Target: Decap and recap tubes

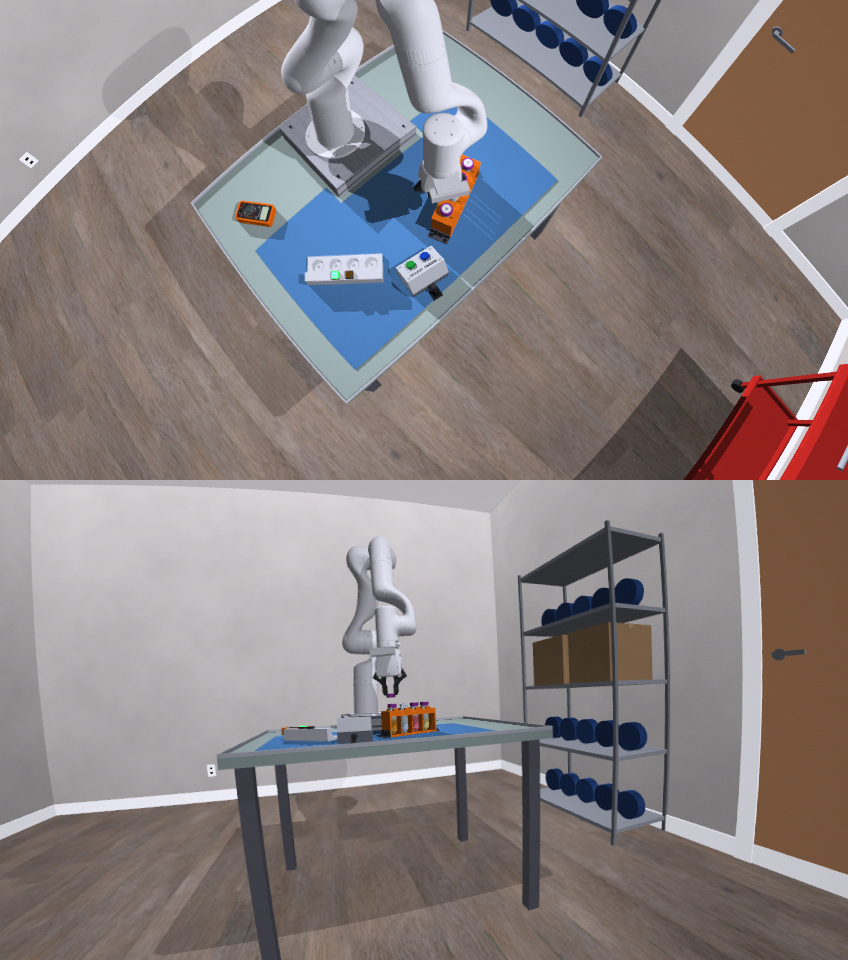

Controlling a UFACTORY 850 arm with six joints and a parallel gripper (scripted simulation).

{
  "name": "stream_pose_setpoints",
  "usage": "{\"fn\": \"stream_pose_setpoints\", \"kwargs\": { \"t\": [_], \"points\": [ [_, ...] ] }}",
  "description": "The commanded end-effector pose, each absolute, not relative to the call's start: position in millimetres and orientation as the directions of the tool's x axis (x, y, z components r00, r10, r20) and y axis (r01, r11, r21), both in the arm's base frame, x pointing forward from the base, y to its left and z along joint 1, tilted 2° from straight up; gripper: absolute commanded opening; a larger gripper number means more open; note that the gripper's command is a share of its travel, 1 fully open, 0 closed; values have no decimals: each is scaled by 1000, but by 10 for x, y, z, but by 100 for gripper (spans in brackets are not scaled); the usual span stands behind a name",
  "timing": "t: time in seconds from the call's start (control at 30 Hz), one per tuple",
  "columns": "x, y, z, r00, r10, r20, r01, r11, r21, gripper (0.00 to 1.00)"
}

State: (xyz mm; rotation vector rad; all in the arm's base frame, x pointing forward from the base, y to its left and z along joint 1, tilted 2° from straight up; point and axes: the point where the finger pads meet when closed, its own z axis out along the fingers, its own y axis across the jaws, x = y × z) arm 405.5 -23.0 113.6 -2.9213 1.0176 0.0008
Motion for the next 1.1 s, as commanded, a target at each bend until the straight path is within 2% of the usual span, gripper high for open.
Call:
{"fn": "stream_pose_setpoints", "kwargs": {
  "t": [0.0, 1.07],
  "points": [
    [4204, 39, 1149, 783, -622, -13, -622, -782, -37, 0],
    [4278, 195, 907, 783, -622, -13, -622, -782, -37, 0]
  ]
}}
